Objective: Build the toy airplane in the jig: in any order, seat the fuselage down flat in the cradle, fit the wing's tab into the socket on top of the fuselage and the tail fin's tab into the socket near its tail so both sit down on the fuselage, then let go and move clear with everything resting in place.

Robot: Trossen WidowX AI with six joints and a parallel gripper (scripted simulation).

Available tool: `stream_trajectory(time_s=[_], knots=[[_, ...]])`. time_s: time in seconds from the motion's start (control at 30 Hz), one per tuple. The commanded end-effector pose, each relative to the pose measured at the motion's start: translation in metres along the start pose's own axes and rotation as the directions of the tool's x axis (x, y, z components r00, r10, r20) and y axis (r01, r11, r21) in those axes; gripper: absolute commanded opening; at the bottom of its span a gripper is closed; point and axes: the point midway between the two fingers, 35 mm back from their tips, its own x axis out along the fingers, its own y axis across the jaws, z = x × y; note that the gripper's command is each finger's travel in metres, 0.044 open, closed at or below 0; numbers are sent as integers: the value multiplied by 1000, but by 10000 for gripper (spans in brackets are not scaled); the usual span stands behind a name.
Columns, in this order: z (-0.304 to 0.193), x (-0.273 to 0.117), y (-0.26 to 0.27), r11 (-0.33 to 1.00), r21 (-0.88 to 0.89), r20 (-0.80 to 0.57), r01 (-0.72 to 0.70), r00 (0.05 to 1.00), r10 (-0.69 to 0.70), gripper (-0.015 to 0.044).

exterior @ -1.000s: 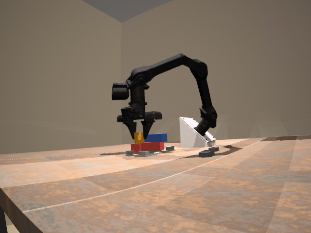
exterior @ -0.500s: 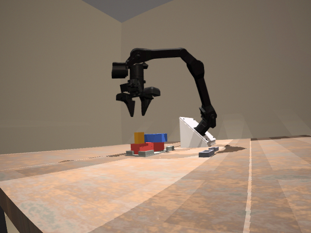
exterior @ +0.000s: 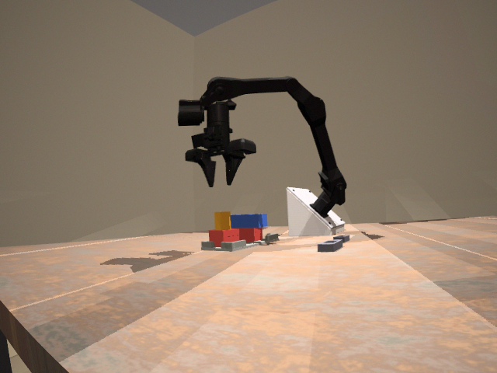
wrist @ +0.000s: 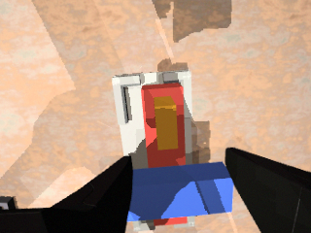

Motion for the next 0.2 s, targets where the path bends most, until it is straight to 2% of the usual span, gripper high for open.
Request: stream_trajectory(time_s=[0.0, 0.17], knots=[[0, 0, 0, 1000, -4, -3, 2, 1000, -2, 260], [0, 0, 0, 1000, -4, -3, 2, 1000, -2, 260]])
